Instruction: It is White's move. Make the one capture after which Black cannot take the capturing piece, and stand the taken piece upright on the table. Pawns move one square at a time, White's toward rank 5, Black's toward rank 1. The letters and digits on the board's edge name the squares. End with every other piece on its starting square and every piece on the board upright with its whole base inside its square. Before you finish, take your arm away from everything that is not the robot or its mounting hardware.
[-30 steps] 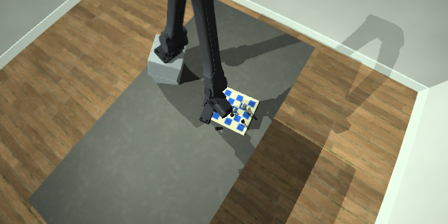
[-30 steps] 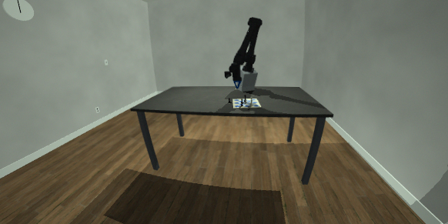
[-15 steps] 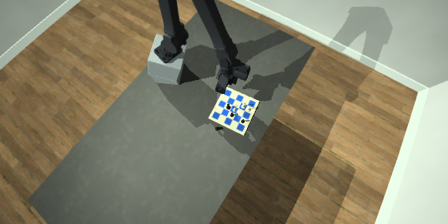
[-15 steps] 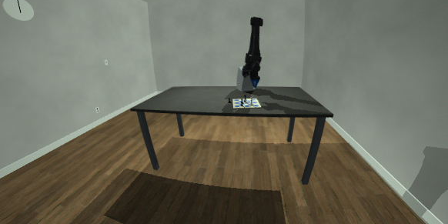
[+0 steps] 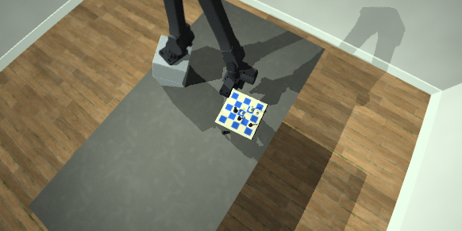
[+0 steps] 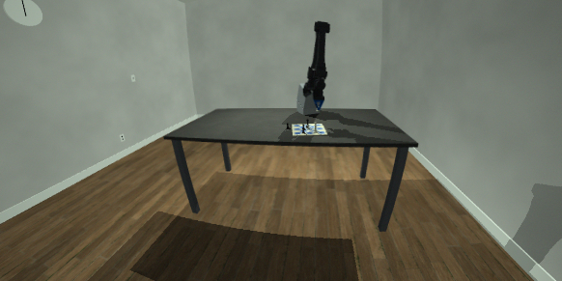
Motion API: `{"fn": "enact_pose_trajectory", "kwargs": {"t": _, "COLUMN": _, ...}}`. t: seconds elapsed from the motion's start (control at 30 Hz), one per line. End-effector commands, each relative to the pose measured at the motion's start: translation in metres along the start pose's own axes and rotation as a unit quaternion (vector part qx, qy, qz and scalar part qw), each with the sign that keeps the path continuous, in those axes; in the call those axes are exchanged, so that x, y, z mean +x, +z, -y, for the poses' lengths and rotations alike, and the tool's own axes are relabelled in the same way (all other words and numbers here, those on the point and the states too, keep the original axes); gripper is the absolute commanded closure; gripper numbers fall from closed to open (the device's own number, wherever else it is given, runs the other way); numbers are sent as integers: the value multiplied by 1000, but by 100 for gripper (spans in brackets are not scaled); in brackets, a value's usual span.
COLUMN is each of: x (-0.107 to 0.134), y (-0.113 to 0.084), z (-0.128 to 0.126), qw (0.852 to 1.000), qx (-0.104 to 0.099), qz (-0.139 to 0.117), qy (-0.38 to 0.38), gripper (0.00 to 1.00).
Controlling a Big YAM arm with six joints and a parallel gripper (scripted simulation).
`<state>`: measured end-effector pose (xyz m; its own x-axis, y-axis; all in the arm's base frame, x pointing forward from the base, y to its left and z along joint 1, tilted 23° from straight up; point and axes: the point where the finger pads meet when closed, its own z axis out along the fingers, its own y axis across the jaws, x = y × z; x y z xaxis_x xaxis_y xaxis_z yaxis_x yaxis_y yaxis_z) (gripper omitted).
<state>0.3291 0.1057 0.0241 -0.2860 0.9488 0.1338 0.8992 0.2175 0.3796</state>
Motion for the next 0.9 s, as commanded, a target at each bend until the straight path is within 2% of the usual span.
{"fn": "enact_pose_trajectory", "kwargs": {"t": 0.0, "x": 3, "y": 4, "z": -10, "qw": 1000, "qx": -7, "qz": 1, "qy": 0, "gripper": 100}}
{"fn": "enact_pose_trajectory", "kwargs": {"t": 0.2, "x": -1, "y": 17, "z": -5, "qw": 1000, "qx": -3, "qz": 3, "qy": 6, "gripper": 100}}
{"fn": "enact_pose_trajectory", "kwargs": {"t": 0.43, "x": 4, "y": 49, "z": -13, "qw": 1000, "qx": -9, "qz": 1, "qy": -1, "gripper": 100}}
{"fn": "enact_pose_trajectory", "kwargs": {"t": 0.67, "x": 4, "y": 82, "z": -10, "qw": 1000, "qx": -6, "qz": 1, "qy": 1, "gripper": 100}}
{"fn": "enact_pose_trajectory", "kwargs": {"t": 0.87, "x": 5, "y": 93, "z": -8, "qw": 1000, "qx": -5, "qz": 0, "qy": 0, "gripper": 100}}
